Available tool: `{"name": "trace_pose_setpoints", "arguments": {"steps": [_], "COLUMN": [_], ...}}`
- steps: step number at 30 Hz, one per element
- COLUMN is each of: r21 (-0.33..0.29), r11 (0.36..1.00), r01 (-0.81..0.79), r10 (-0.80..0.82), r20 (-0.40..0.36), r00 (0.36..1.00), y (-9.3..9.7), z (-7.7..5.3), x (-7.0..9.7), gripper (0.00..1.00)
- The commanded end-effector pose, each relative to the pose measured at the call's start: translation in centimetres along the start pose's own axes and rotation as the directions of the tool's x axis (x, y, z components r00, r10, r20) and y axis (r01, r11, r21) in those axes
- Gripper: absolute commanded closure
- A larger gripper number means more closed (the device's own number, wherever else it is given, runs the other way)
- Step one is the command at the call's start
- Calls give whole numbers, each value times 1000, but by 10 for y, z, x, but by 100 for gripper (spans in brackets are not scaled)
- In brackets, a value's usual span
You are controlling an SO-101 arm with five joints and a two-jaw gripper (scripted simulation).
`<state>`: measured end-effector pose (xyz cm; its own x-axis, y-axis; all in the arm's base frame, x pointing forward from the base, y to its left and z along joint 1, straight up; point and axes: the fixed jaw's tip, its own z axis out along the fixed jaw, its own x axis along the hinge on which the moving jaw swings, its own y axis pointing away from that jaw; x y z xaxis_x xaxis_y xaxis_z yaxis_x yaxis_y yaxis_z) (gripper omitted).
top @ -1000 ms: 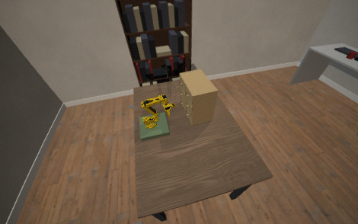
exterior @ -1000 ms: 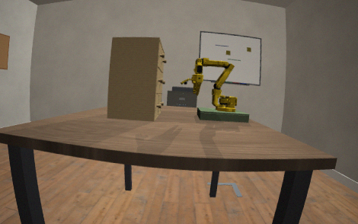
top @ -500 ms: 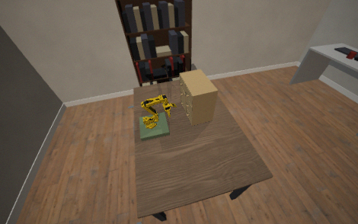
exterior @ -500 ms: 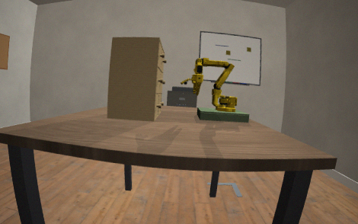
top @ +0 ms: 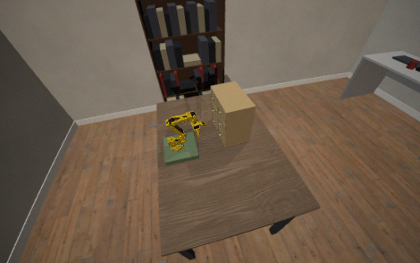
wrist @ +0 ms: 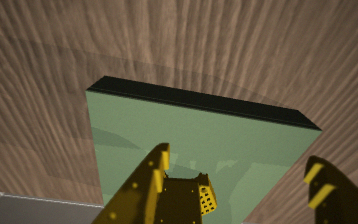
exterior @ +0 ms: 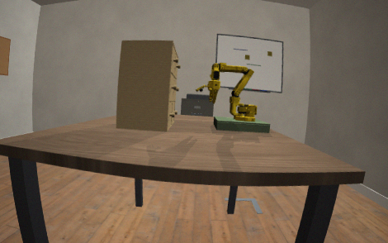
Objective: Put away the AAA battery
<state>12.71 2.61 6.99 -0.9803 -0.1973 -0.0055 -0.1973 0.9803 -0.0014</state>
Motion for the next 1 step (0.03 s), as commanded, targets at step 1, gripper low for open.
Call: {"name": "trace_pose_setpoints", "arguments": {"steps": [1], "r21": [-1], "r11": [1000], "r01": [13], "r10": [-13], "r20": [-4], "r00": [1000], "y": [1], "z": [-1], "x": [0], "gripper": [60]}}
